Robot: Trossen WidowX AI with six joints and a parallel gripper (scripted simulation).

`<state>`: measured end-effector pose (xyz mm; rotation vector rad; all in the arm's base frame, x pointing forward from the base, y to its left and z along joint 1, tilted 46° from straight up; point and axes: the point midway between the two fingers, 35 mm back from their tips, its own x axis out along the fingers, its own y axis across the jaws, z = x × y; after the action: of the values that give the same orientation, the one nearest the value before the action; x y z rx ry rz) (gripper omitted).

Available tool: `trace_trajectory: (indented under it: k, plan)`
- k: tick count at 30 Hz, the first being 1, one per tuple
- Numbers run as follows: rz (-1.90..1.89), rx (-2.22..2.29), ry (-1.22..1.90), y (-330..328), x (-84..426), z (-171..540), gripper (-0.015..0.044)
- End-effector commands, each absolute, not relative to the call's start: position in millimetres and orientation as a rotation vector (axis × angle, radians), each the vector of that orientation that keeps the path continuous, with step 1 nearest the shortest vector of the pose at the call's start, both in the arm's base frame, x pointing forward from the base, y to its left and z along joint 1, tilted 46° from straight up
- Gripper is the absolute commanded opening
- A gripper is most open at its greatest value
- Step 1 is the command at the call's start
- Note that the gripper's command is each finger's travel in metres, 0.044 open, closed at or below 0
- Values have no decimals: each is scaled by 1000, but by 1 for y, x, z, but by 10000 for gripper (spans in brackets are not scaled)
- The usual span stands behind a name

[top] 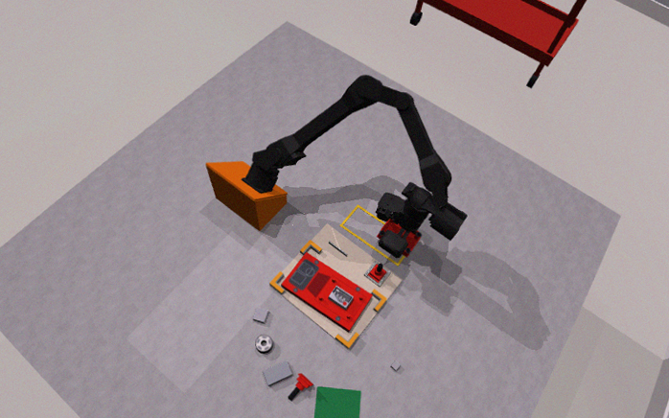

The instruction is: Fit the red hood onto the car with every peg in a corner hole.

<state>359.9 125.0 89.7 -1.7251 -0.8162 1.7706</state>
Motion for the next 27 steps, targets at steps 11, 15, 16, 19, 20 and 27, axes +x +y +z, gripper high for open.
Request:
trace_trajectory:
  k: [11, 15, 16, 19, 20, 27]
  plan:
    - [1792, -1699, -825, 133, 358, 79, 210]
    - [1792, -1699, -825, 133, 358, 79, 315]
    - [1792, -1699, -825, 133, 358, 79, 341]
    - [1792, -1699, -825, 133, 358, 79, 420]
    - [1792, -1699, -825, 133, 358, 79, 440]
    - [1776, -1720, -809, 121, 358, 91, 440]
